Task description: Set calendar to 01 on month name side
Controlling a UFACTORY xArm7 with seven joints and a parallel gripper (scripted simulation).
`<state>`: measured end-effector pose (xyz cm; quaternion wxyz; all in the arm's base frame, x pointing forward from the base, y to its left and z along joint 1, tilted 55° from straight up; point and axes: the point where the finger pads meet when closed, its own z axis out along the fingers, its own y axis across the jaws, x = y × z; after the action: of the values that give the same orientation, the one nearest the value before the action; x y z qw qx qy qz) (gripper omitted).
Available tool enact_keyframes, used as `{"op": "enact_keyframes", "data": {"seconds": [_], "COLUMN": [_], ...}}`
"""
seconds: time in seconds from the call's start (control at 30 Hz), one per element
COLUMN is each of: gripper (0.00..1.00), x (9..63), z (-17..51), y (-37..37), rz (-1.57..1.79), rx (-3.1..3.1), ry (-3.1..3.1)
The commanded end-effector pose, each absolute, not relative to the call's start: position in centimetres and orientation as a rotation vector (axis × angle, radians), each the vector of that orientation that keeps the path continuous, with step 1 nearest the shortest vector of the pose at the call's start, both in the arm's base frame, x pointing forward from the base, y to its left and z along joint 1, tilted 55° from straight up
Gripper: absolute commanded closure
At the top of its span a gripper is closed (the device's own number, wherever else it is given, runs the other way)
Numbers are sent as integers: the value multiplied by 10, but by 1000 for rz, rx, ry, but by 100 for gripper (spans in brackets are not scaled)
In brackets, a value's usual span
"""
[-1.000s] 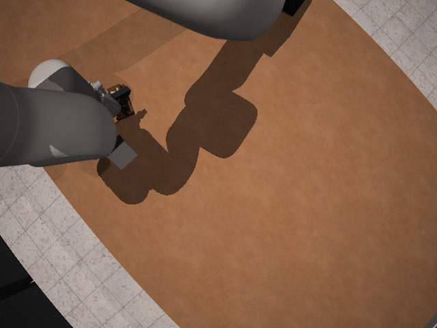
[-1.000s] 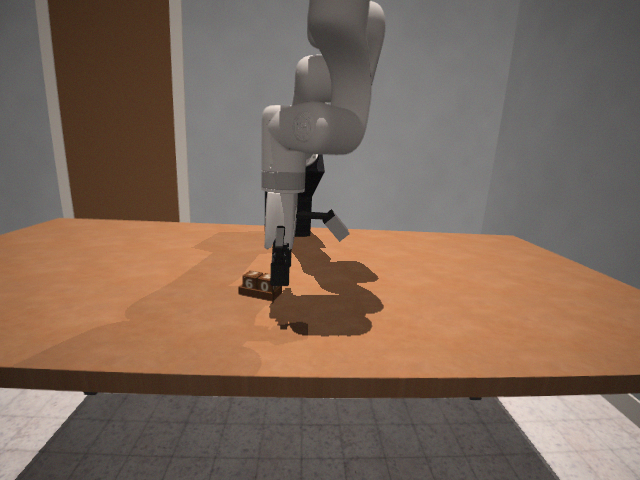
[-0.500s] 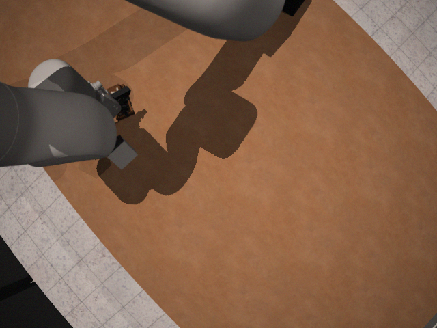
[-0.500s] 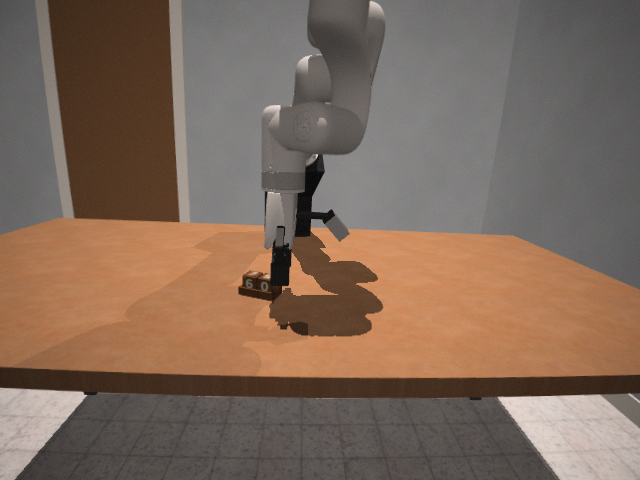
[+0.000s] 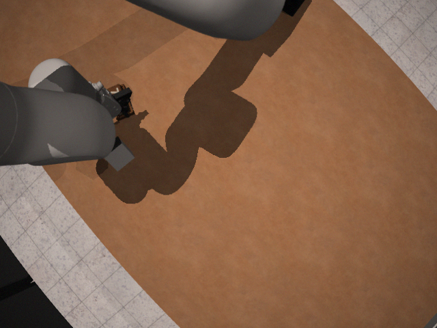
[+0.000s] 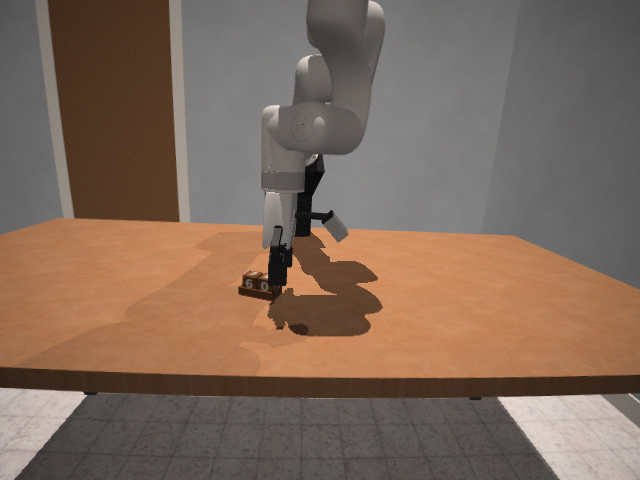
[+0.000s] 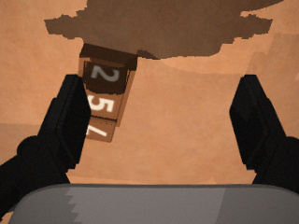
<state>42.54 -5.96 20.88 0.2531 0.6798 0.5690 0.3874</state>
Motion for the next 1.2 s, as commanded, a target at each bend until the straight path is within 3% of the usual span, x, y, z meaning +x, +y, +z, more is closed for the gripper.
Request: {"op": "enact_keyframes", "data": {"seconds": [0.0, 1.17], "gripper": [0, 0], "x": [425, 420], "z": [208, 196], "y": [-63, -95], "rz": [1126, 1338], "rx": [2006, 2484], "ry": [1414, 854]}}
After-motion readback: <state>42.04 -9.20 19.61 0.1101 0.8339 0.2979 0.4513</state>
